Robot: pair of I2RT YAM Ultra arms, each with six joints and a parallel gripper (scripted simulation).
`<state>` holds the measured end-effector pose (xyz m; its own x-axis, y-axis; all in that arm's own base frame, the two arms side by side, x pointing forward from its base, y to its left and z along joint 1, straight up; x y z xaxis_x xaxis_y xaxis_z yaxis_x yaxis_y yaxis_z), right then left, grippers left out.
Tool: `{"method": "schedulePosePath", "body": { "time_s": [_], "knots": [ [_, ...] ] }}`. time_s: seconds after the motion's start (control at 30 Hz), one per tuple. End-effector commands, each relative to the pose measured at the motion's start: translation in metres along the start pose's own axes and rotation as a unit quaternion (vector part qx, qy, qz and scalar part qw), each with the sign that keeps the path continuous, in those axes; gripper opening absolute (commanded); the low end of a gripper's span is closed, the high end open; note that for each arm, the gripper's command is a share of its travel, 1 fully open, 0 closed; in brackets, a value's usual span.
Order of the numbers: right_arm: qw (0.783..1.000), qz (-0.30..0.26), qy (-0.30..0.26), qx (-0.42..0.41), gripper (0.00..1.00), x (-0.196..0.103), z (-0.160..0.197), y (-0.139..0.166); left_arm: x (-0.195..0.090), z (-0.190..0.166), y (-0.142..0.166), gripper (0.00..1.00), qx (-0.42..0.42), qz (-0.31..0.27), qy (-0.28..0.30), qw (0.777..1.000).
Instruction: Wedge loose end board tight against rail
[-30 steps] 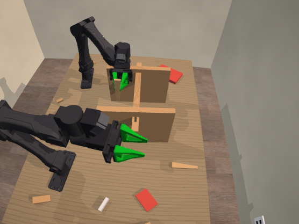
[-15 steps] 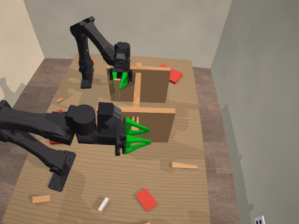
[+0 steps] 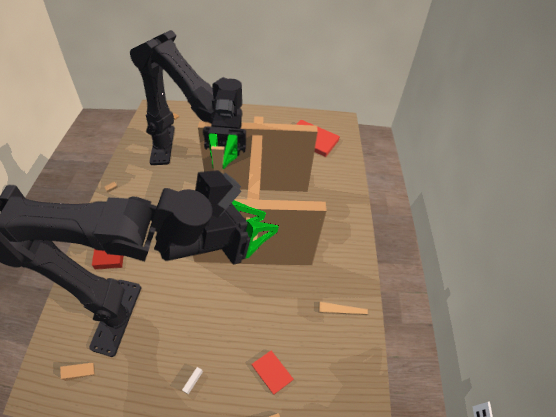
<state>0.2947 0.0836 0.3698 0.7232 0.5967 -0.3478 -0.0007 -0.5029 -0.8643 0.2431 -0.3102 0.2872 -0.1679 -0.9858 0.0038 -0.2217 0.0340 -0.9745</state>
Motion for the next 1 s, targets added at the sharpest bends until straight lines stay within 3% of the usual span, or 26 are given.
{"method": "schedulePosePath", "body": {
  "time_s": [0.0,0.27,0.33,0.63,0.83,0.97],
  "knots": [
    [0.995,-0.013,-0.094,-0.038,0.42,0.004,0.016,-0.012,-0.006,-0.008,-0.02,0.01,0.026,-0.015,0.002,1.0],
    [0.966,-0.053,-0.242,-0.07,0.42,0.011,0.048,-0.02,-0.006,-0.008,-0.02,0.01,0.026,-0.015,0.002,1.0],
    [0.966,-0.053,-0.242,-0.07,0.42,0.011,0.048,-0.02,-0.006,-0.008,-0.02,0.01,0.026,-0.015,0.002,1.0],
    [0.91,-0.132,-0.384,-0.079,0.42,0.007,0.08,-0.037,-0.006,-0.008,-0.02,0.01,0.026,-0.015,0.002,1.0],
    [0.887,-0.163,-0.425,-0.076,0.42,0.007,0.089,-0.044,-0.006,-0.008,-0.02,0.01,0.026,-0.015,0.002,1.0],
    [0.884,-0.167,-0.43,-0.075,0.42,0.008,0.09,-0.046,-0.006,-0.008,-0.02,0.01,0.026,-0.015,0.002,1.0]
  ]
}}
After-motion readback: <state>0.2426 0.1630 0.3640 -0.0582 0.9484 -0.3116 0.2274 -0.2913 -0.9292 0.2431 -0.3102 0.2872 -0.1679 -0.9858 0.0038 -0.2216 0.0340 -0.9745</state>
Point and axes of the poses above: on each arm, the point where the finger pads meet when closed, its own x axis out along the fingers, its own z axis across the jaws, y = z × x, the point moved 9 cm from there along -x, back along the fingers, and after that the axes turned 12 degrees about -x, right-handed, at the moved point
